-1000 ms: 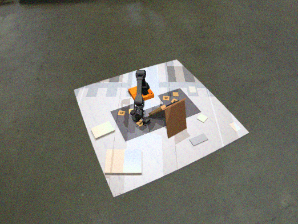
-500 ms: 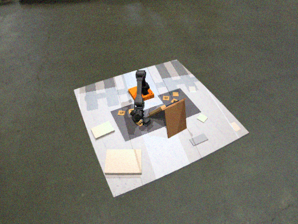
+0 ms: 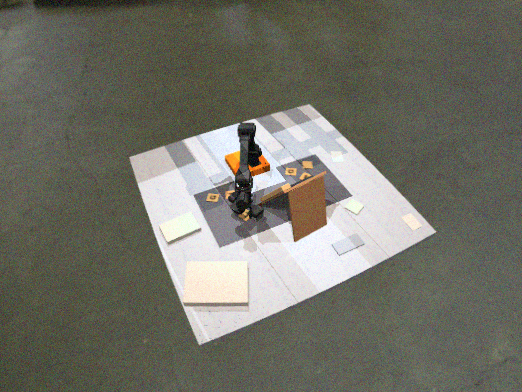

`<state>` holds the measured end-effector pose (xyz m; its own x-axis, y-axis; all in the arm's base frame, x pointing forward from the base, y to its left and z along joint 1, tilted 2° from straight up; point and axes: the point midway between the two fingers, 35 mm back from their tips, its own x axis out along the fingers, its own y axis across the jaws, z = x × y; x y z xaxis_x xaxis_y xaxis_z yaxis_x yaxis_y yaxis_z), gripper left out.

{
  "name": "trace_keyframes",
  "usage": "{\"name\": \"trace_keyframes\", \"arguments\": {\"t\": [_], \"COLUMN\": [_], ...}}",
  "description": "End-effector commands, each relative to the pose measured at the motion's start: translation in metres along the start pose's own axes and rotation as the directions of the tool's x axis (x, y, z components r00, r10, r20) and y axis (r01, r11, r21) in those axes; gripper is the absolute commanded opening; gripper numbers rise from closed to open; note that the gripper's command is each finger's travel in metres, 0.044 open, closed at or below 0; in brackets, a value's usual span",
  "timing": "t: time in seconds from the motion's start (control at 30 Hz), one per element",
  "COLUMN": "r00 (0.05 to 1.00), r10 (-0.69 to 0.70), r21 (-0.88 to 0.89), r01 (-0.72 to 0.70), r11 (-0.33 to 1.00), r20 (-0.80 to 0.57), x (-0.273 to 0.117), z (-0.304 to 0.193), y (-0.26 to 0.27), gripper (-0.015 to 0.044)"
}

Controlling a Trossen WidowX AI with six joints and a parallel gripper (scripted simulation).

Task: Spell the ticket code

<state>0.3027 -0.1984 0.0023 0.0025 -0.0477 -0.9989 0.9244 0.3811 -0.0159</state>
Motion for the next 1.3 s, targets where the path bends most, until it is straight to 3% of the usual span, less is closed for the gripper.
{"name": "trace_keyframes", "arguments": {"t": [0.0,0.1,1.27], "r00": [1.000,1.000,1.000], "r10": [-0.001,-0.001,-0.001], "r21": [-0.001,-0.001,-0.001], "r01": [0.001,0.001,0.001], "r11": [1.000,1.000,1.000], "r20": [0.004,0.004,0.003], "x": [-0.003,-0.005,-0.020], "z": [0.000,0.000,-0.006], "y": [0.000,0.000,-0.001], "gripper": [0.0076,0.0000,0.0000]}}
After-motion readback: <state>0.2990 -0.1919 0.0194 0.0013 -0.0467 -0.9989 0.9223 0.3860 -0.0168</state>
